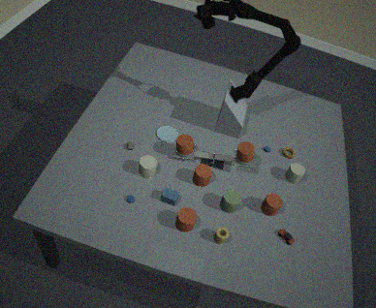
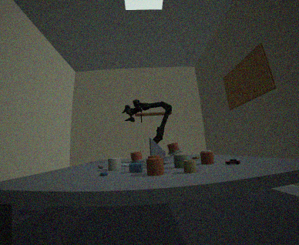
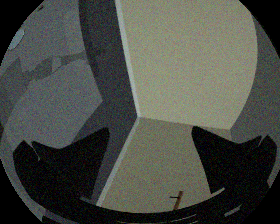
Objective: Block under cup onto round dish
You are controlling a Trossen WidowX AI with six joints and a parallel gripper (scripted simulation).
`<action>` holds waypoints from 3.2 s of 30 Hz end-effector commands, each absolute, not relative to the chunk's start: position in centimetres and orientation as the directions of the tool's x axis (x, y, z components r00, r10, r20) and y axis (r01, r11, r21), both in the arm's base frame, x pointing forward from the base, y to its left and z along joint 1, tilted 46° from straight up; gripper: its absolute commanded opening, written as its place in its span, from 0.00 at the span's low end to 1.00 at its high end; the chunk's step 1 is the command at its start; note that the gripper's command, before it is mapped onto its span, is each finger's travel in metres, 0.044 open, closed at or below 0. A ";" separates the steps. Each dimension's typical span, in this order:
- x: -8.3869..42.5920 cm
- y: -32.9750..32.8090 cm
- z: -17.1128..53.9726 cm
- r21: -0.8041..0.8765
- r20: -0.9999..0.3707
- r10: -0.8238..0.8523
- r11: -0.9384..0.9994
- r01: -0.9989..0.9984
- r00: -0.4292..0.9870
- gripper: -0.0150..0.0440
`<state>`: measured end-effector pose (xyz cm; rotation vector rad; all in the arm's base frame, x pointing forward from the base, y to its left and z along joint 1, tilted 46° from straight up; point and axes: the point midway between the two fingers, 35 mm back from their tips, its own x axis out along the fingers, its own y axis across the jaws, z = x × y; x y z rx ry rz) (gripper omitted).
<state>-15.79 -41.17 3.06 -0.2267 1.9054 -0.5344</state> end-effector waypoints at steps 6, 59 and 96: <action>-7.1 -38.5 0.9 -0.366 -0.928 -0.355 0.926 0.096 -0.113 1.00; 18.0 -8.5 5.8 0.710 -0.462 0.540 0.701 -0.073 0.703 1.00; 27.2 -11.5 -3.2 0.544 -0.647 0.724 0.219 0.810 0.239 1.00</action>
